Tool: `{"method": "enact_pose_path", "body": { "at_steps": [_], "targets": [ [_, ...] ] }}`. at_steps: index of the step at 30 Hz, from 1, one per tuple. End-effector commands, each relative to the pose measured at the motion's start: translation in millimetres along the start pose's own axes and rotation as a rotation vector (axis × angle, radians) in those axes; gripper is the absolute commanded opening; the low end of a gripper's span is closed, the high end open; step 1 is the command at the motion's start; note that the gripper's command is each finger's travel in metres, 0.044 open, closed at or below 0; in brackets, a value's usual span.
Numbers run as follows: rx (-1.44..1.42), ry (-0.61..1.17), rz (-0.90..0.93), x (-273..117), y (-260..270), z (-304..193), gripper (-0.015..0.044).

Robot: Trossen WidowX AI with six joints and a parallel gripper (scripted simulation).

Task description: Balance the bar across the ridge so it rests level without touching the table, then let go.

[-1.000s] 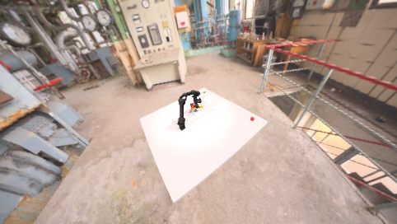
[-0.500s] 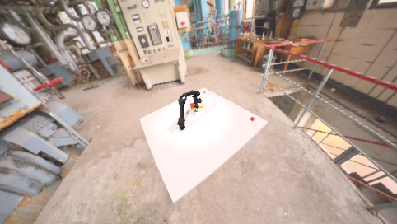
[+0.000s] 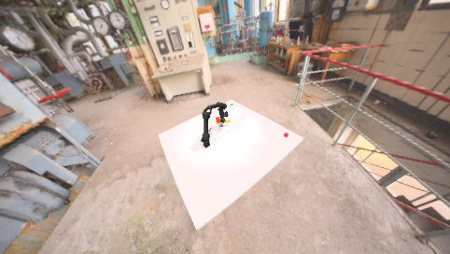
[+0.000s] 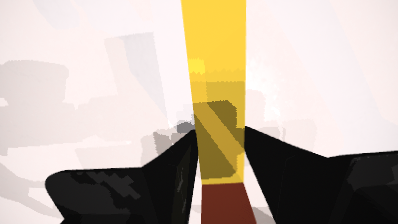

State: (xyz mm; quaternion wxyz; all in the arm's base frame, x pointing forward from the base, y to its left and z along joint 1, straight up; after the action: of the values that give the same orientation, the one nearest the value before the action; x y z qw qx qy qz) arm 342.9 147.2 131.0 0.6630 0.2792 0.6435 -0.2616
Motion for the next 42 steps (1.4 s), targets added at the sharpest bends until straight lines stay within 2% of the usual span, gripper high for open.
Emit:
{"method": "enact_pose_path", "body": {
  "at_steps": [1, 29, 35, 42],
  "targets": [
    [0.000, 0.000, 0.000, 0.0, 0.0, 0.0, 0.0000],
    [0.000, 0.000, 0.000, 0.0, 0.0, 0.0, 0.0000],
    [0.000, 0.000, 0.000, 0.0, 0.0, 0.0, 0.0158],
    [0.000, 0.000, 0.000, 0.0, 0.0, 0.0, 0.0167]
  ]
}}
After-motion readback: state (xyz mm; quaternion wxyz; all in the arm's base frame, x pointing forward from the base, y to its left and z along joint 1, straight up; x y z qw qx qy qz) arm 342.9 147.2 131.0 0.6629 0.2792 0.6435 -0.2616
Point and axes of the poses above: the point midway between the two fingers, 35 mm back from their tips, its own x axis out along the fingers, its own y axis across the jaws, z = x × y, the point moved 2 cm from there along -x, back along the fingers, and after that the axes turned 14 degrees about x, right-handed, at the moved point
